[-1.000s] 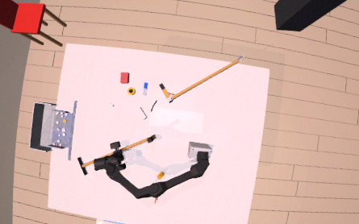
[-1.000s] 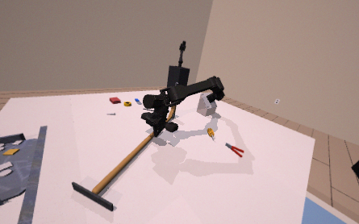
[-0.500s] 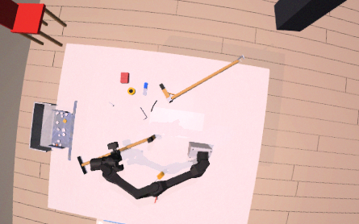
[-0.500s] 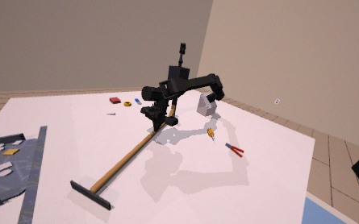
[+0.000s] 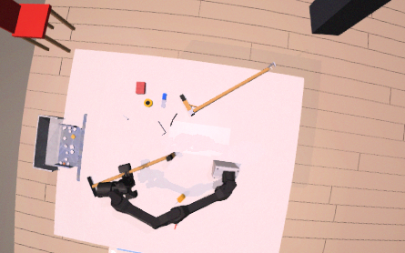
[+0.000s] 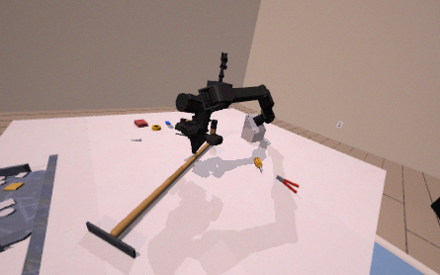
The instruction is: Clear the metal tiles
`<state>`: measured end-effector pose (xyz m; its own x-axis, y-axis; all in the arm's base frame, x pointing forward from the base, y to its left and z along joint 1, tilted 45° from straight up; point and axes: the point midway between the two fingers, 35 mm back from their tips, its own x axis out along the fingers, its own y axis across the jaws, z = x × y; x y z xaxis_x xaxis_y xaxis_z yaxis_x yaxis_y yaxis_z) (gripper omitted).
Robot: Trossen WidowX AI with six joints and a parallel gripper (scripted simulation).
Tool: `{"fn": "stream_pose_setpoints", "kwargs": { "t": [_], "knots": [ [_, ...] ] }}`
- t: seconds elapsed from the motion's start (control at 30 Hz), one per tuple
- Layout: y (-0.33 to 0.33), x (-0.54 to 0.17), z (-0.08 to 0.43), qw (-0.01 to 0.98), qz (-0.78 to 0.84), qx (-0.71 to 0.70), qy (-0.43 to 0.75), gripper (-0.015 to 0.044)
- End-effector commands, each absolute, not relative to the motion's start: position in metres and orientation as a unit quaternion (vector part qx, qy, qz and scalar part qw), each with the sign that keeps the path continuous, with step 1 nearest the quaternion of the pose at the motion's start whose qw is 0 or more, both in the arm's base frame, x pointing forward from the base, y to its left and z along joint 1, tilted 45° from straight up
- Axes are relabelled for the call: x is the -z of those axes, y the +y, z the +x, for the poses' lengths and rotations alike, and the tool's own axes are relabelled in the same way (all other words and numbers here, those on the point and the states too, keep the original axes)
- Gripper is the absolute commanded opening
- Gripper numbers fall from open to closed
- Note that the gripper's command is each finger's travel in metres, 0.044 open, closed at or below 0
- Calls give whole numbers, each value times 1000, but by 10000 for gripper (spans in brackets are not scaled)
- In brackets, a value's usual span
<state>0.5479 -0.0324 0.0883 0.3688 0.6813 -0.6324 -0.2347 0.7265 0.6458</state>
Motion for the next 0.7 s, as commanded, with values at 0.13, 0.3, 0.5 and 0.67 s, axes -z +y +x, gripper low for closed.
{"fn": "stream_pose_setpoints", "kwargs": {
  "t": [0.13,0.3,0.5,0.67],
  "knots": [
    [-37,-120,529,793,232,-291,482,0],
    [-38,-133,520,793,232,-291,482,0],
    [-34,-128,522,793,234,-289,483,0],
    [-26,-119,526,791,238,-285,486,0]
  ]
}}
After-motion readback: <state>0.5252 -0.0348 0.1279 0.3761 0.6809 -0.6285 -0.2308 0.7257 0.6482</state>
